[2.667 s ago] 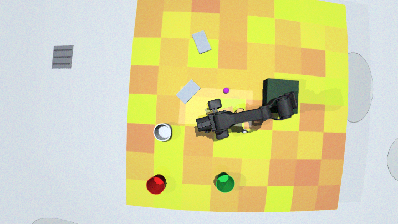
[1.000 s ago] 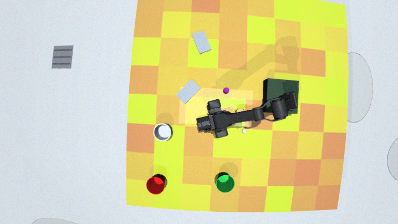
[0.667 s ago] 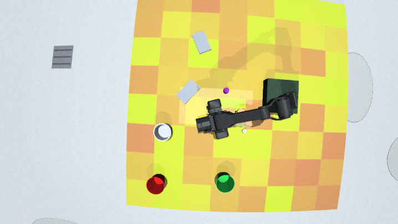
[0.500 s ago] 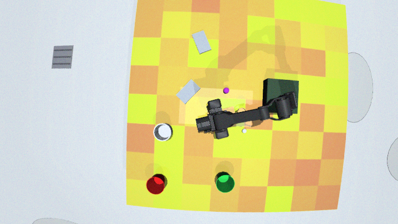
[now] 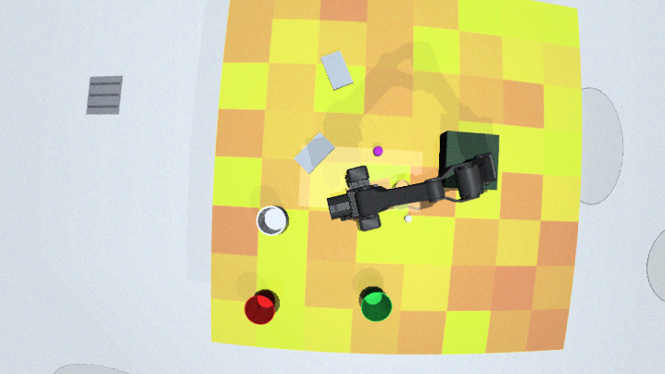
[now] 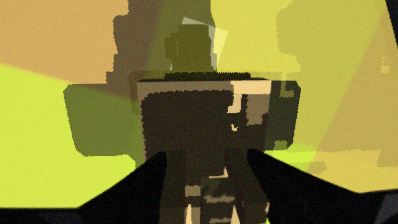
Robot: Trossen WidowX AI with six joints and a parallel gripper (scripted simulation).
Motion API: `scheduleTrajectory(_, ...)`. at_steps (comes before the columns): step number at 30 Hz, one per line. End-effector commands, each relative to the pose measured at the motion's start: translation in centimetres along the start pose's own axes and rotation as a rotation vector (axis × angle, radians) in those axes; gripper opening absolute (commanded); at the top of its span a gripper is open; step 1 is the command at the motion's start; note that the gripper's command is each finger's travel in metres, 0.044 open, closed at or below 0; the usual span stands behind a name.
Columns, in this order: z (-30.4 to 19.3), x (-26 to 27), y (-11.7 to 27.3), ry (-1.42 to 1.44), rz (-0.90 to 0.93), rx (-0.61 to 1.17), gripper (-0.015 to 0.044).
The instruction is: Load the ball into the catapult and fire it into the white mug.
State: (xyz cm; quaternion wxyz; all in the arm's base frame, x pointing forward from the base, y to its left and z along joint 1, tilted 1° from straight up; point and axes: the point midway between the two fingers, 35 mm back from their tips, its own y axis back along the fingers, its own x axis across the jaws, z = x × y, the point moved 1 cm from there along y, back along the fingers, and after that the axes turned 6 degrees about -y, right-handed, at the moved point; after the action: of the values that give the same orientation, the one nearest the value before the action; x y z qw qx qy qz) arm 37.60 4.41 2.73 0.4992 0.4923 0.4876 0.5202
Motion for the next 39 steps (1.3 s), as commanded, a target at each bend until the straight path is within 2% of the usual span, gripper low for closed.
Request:
scheduleTrajectory(1, 0.1, 0.0, -0.5, 0.000, 0.000, -0.004, 0.0000)
scheduleTrajectory(16, 0.0, 0.0, -1.6, 0.001, 0.000, 0.000, 0.0000)
scheduleTrajectory(30, 0.0, 0.0, -1.6, 0.001, 0.000, 0.000, 0.0368)
scheduleTrajectory(33, 0.2, 0.0, 0.7, 0.001, 0.000, 0.000, 0.0440)
scheduleTrajectory(37, 0.1, 0.0, 7.3, 0.001, 0.000, 0.001, 0.0440)
scheduleTrajectory(39, -0.1, 0.0, 8.3, 0.001, 0.000, 0.001, 0.0440)
